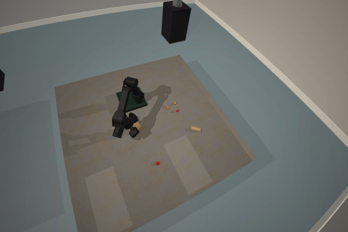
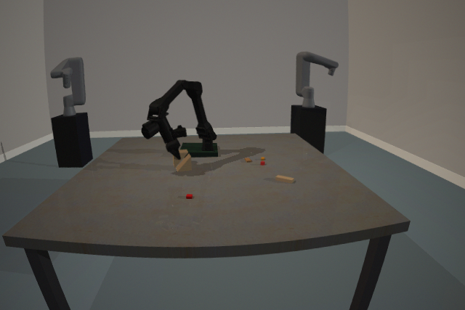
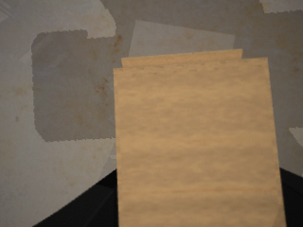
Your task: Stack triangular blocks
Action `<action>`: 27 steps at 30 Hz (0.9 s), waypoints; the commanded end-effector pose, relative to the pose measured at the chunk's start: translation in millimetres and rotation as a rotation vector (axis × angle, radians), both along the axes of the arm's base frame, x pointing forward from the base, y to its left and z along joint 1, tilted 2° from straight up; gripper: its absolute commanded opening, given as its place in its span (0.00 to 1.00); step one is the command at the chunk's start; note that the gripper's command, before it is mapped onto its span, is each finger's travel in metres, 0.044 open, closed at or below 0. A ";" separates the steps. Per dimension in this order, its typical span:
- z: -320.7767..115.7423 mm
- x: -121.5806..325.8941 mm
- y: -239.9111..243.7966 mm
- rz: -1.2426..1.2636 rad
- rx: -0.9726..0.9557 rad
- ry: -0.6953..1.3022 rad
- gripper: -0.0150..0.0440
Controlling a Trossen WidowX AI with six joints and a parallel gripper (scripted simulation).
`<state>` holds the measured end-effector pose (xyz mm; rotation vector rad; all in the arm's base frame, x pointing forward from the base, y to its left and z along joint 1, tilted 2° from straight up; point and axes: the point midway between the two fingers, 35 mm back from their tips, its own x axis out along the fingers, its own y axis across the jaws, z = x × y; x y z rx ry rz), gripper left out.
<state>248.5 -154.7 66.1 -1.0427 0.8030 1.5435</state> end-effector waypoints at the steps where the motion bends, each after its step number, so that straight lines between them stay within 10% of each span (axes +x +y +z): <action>1: -1.5 0.0 2.2 -0.006 0.002 -0.002 0.25; 27: -17.2 -1.6 8.3 -0.007 0.003 -0.002 0.25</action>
